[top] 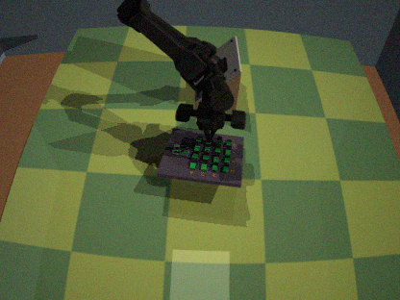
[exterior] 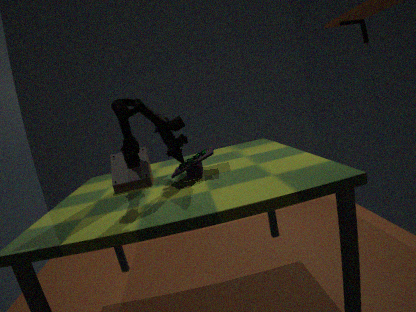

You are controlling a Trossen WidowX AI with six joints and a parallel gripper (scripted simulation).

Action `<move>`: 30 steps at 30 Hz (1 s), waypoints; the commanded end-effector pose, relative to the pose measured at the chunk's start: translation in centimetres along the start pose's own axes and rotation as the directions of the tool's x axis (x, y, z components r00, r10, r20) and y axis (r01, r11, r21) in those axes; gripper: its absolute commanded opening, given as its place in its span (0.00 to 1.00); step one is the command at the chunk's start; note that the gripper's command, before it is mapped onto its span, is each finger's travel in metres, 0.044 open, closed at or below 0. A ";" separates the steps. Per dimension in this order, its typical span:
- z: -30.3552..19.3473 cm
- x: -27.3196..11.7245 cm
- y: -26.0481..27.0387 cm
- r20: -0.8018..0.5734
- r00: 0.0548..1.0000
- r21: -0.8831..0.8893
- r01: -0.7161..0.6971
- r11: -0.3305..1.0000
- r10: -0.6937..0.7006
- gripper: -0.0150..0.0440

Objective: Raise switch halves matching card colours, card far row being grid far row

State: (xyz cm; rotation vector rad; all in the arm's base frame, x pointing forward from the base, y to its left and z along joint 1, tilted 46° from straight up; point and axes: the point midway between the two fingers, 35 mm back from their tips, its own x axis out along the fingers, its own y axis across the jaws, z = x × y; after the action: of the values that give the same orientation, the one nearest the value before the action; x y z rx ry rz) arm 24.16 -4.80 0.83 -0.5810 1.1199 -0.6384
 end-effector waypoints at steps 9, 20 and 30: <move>-0.4 -6.3 0.1 0.019 1.000 -0.009 -0.003 1.000 0.003 0.25; 3.2 -7.1 1.1 0.021 1.000 -0.007 -0.003 1.000 0.003 0.25; 4.6 -7.2 1.5 0.021 1.000 -0.007 -0.003 1.000 0.003 0.25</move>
State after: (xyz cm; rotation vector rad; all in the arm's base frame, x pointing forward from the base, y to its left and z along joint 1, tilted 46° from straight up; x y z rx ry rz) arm 26.25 1.86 5.70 -0.5853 1.1029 -0.6241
